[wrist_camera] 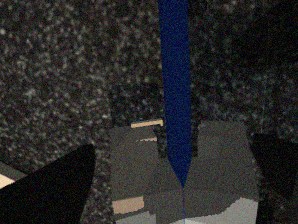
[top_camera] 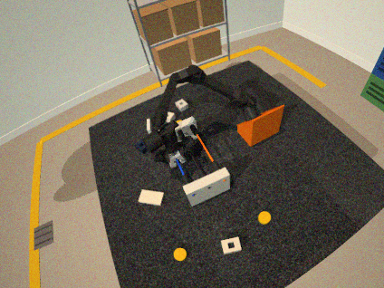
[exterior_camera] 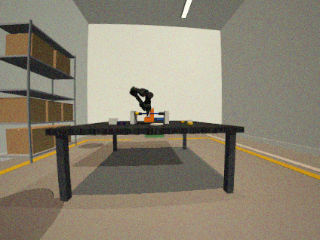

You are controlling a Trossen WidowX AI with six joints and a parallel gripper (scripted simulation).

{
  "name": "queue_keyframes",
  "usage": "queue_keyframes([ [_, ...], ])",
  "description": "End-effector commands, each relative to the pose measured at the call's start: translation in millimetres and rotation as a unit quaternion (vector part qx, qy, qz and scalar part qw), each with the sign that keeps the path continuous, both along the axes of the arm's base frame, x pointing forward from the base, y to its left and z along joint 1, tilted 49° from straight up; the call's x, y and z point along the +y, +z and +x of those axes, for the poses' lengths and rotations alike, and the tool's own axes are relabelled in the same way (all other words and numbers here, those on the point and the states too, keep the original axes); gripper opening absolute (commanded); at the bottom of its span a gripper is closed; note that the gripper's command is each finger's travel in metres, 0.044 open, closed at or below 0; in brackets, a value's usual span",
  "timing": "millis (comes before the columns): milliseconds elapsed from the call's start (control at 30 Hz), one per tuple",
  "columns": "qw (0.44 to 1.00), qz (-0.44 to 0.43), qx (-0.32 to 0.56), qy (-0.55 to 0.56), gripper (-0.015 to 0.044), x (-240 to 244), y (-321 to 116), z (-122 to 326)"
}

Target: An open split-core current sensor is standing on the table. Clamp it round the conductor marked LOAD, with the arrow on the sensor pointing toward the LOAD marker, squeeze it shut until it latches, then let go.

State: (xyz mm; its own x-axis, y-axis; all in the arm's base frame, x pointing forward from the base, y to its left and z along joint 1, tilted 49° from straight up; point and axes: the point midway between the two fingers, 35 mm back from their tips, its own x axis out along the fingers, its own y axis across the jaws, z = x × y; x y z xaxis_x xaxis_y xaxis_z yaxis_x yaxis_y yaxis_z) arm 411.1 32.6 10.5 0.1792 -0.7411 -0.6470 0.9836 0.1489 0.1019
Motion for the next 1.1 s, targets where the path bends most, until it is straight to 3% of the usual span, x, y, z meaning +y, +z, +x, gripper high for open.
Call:
queue_keyframes([
  [0,0.998,0.004,-0.037,0.055,0.0440,16.3,7.0,-3.3],
  [1067,0.986,0.007,-0.102,0.131,0.0440,1.1,-9.8,10.8],
])
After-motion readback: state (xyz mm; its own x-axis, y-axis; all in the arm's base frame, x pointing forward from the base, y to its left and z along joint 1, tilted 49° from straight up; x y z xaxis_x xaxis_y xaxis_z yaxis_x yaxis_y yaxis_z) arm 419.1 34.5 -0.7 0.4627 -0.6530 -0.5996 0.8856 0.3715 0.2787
